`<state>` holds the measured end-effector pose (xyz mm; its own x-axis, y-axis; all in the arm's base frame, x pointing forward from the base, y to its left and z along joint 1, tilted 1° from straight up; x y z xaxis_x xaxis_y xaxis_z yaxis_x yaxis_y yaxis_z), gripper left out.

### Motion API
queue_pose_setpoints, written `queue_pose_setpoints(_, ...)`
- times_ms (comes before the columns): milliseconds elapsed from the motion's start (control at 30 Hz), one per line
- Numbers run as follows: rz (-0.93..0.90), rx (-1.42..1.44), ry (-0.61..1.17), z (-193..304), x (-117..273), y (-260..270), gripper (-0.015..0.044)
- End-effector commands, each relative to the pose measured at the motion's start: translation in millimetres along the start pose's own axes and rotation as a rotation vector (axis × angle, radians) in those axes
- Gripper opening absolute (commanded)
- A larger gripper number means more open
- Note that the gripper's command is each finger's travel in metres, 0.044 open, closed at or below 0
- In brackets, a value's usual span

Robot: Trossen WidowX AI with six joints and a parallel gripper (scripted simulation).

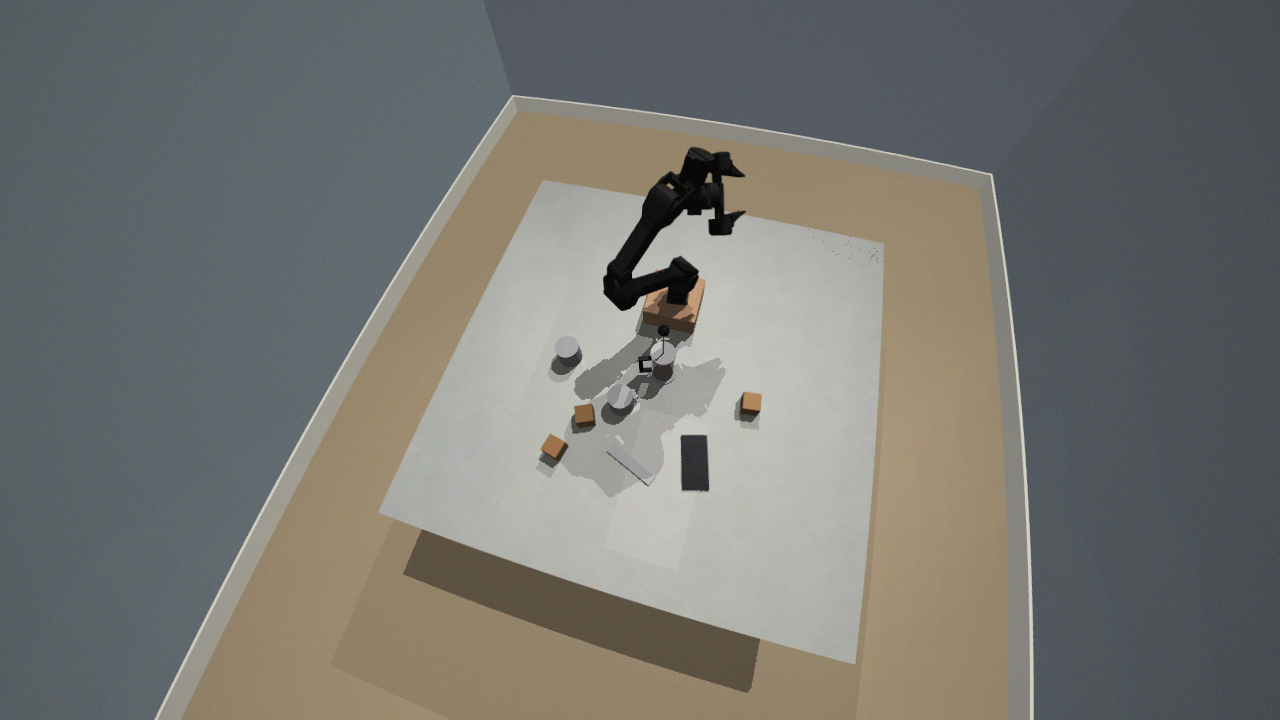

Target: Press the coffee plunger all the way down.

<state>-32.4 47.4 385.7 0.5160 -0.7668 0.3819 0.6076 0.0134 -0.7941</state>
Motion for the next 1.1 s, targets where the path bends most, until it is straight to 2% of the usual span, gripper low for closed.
queue_pose_setpoints(0,-0.008,-0.005,0.006,0,-1,0,0.0426)
queue_pose_setpoints(33,-0.016,-0.017,0.010,1,-3,0,0.0440)
queue_pose_setpoints(300,-0.121,-0.194,0.181,12,-16,3,0.0440)
queue_pose_setpoints(600,-0.199,-0.743,0.540,32,-14,27,0.0440)
queue_pose_setpoints(833,-0.159,-1.155,0.869,45,-5,47,0.0440)
queue_pose_setpoints(1067,-0.014,-1.528,1.227,52,11,68,0.0440)
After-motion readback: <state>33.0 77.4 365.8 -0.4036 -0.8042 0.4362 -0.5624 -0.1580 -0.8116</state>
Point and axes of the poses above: the point midway between the two fingers, 35 mm back from their tips, its own x axis back along the fingers, its own y axis across the jaws, z = x × y, the point moved 9 cm from there along x, back along the fingers, and after that the axes turned 12 degrees about -x, right-handed, at the moved point
